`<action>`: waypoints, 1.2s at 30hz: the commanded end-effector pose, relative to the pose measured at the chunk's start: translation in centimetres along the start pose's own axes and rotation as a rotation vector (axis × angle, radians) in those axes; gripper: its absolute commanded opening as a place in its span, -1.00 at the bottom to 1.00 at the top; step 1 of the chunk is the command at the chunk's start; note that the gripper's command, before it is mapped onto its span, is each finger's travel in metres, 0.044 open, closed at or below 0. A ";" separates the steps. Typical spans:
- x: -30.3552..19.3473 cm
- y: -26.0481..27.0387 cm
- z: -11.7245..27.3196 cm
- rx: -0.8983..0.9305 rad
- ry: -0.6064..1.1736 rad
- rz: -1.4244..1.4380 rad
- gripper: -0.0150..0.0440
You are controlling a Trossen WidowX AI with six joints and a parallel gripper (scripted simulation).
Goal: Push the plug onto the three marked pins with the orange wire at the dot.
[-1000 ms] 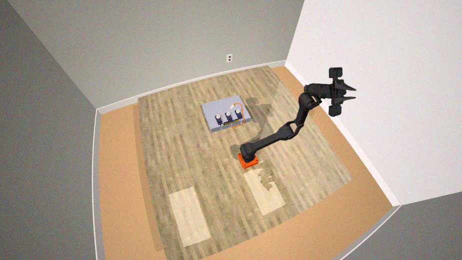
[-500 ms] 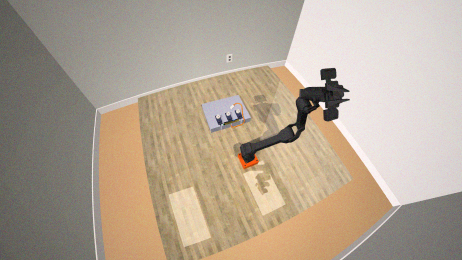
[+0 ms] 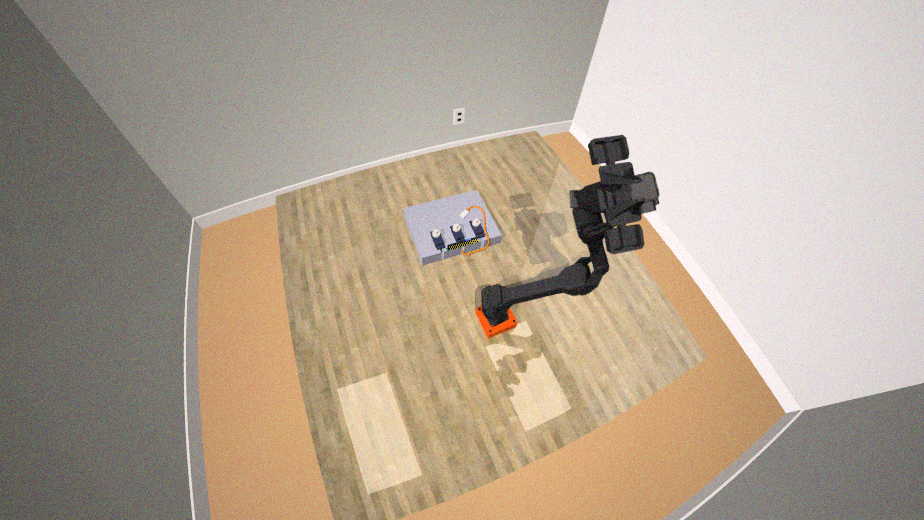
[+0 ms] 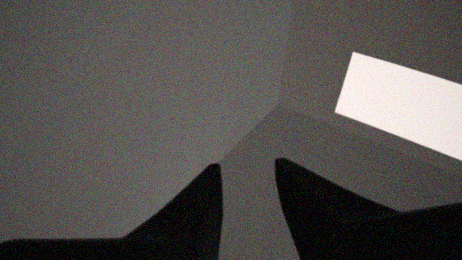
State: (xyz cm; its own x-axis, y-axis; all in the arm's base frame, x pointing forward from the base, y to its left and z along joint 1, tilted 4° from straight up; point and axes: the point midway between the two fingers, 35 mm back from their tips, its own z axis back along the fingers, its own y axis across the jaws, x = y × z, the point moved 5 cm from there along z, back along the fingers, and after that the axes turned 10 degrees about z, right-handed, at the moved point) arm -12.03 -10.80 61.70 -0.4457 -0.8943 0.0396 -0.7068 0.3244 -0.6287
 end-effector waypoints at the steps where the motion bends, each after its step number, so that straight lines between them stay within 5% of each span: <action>1: -3.2 0.2 -0.4 -0.041 0.093 0.008 -0.10; 18: -16.9 -0.6 1.8 -0.245 0.511 0.075 -0.10; 36: -27.7 -3.6 11.6 -0.525 0.951 0.203 -0.10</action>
State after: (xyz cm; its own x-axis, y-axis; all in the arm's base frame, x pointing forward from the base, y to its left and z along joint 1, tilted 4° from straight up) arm 6.91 8.80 55.22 -0.6775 -0.3447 0.6497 -0.6540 0.6865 -0.3177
